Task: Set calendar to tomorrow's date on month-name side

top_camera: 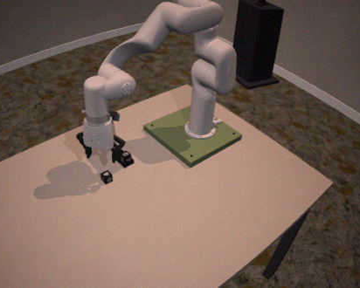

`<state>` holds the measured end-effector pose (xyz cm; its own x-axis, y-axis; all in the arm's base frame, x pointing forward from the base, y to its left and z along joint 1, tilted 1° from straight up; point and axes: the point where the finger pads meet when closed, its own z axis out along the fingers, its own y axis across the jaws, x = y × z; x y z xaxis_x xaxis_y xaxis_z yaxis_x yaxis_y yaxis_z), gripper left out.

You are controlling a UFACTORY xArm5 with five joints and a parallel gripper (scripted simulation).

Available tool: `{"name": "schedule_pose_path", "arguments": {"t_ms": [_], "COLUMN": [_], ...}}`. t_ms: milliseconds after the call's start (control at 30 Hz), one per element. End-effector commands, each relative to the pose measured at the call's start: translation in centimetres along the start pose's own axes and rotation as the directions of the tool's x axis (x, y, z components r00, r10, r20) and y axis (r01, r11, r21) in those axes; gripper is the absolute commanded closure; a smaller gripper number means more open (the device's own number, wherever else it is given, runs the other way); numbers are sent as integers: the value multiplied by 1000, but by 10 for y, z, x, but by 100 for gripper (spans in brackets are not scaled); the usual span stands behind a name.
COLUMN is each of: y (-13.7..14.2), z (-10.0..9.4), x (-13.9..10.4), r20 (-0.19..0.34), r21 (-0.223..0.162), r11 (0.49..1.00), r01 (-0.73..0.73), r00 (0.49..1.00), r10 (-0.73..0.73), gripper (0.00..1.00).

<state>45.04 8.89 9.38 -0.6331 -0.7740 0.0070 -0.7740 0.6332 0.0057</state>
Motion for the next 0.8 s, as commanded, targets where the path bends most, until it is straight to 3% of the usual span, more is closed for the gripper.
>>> {"name": "schedule_pose_path", "arguments": {"t_ms": [0,333,433,500,767], "y": [-2,-6,-6,-7,-9], "z": [-2,-3,-3,-3,-3], "x": [-3,-7,-7,-9,-12], "r20": [2,1,1,1,0], "r21": [2,2,2,2,3], "r11": [988,896,895,832,702], "r01": [152,444,446,555,712], "r00": [988,896,895,832,702], "r10": [-152,-444,-446,-555,-712], "gripper": [0,0,0,0,0]}}
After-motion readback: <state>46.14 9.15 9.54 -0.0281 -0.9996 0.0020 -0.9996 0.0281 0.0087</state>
